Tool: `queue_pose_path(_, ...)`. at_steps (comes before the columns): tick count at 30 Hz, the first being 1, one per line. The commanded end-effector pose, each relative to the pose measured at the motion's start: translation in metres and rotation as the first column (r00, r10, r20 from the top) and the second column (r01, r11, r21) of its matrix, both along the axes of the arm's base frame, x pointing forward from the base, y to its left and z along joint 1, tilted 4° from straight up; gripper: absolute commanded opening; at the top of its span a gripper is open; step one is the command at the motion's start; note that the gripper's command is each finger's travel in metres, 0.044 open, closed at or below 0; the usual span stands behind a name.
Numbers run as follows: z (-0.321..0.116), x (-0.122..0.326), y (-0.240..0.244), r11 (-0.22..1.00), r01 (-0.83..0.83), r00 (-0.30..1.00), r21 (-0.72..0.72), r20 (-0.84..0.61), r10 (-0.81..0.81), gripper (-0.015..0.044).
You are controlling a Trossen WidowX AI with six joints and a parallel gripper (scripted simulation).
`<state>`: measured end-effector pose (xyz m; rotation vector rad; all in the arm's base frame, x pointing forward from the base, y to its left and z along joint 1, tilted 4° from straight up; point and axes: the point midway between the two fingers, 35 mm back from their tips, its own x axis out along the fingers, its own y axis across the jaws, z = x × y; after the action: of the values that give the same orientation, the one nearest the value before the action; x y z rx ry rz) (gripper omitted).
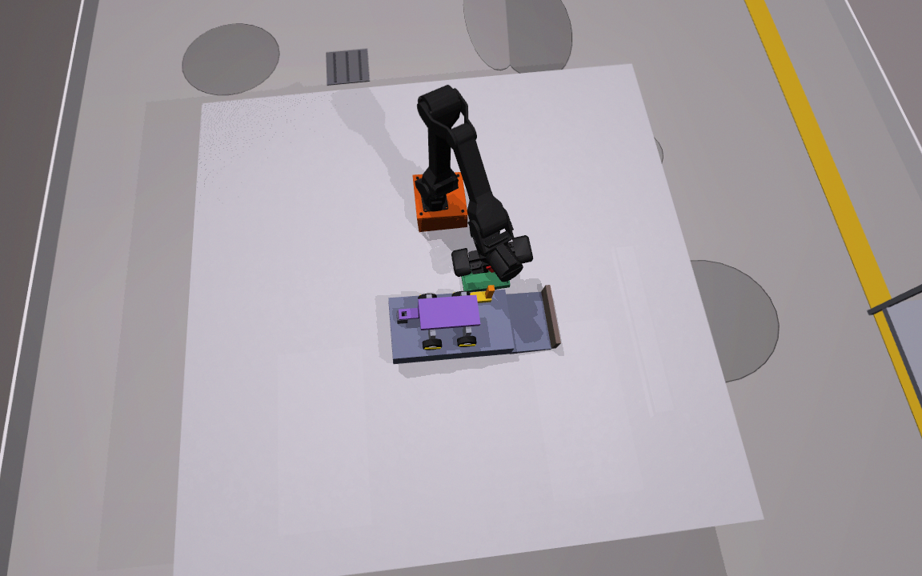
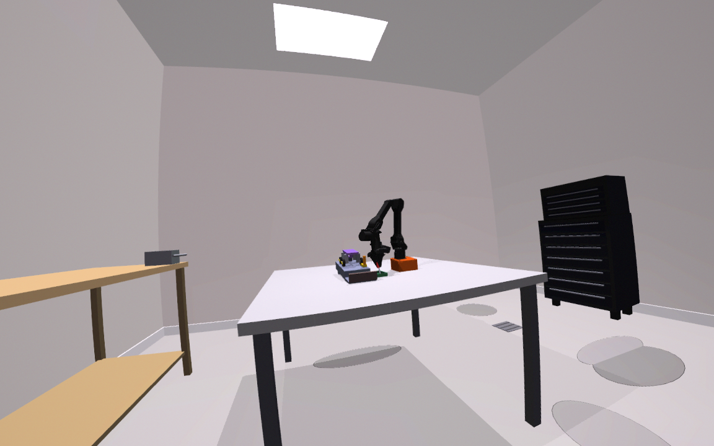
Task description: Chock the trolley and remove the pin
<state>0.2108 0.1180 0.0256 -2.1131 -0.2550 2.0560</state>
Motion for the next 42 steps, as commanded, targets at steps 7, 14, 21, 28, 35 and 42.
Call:
queue_pose_path(7, -0.003, 0.0, -0.006, 1.0, -0.004, 1.0, 0.003, 0.001, 0.004, 0.019)
queue_pose_path(14, -0.005, 0.0, -0.01, 1.0, -0.004, 1.0, 0.002, 0.001, 0.004, 0.019)
queue_pose_path(21, -0.008, 0.0, -0.014, 1.0, -0.004, 1.0, 0.002, 0.001, 0.004, 0.019)
queue_pose_path(28, -0.01, 0.0, -0.018, 1.0, -0.004, 1.0, 0.002, 0.001, 0.004, 0.019)
queue_pose_path(35, -0.013, 0.0, -0.022, 1.0, -0.004, 1.0, 0.001, 0.001, 0.004, 0.019)
queue_pose_path(42, -0.016, 0.001, -0.026, 1.0, -0.004, 1.0, 0.001, 0.001, 0.004, 0.019)
